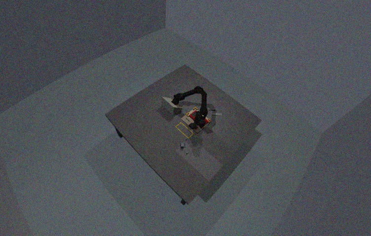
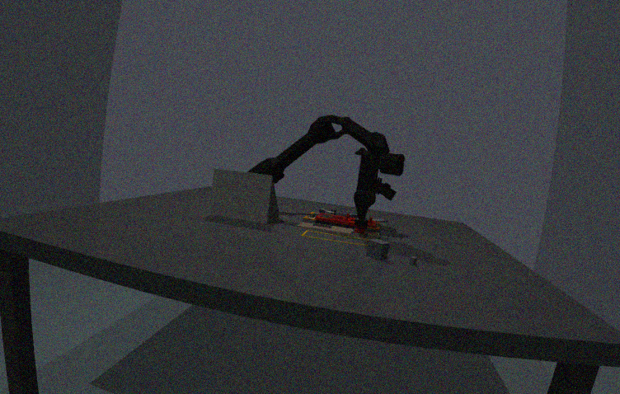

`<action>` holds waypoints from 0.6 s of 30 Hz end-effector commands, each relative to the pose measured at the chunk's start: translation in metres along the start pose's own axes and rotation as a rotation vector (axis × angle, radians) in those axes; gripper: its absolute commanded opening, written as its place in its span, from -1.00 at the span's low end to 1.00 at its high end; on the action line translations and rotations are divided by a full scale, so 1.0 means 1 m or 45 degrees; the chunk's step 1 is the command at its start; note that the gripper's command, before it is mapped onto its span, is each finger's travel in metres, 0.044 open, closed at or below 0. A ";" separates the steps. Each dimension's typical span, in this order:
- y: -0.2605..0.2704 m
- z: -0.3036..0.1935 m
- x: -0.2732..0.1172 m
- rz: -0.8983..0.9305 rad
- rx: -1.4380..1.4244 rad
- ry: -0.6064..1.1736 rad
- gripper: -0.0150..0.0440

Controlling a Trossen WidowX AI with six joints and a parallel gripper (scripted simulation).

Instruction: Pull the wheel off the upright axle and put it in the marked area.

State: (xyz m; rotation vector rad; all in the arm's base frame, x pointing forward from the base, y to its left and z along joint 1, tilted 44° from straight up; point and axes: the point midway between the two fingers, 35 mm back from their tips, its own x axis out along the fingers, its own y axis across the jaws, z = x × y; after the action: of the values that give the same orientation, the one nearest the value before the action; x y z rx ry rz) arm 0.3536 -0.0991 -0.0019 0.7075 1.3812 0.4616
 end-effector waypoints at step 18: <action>0.000 0.000 -0.006 0.000 -0.001 0.002 -0.49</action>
State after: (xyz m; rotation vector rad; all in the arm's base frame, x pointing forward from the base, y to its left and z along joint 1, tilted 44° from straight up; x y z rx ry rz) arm 0.3535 -0.1012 0.0011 0.7092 1.3817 0.4632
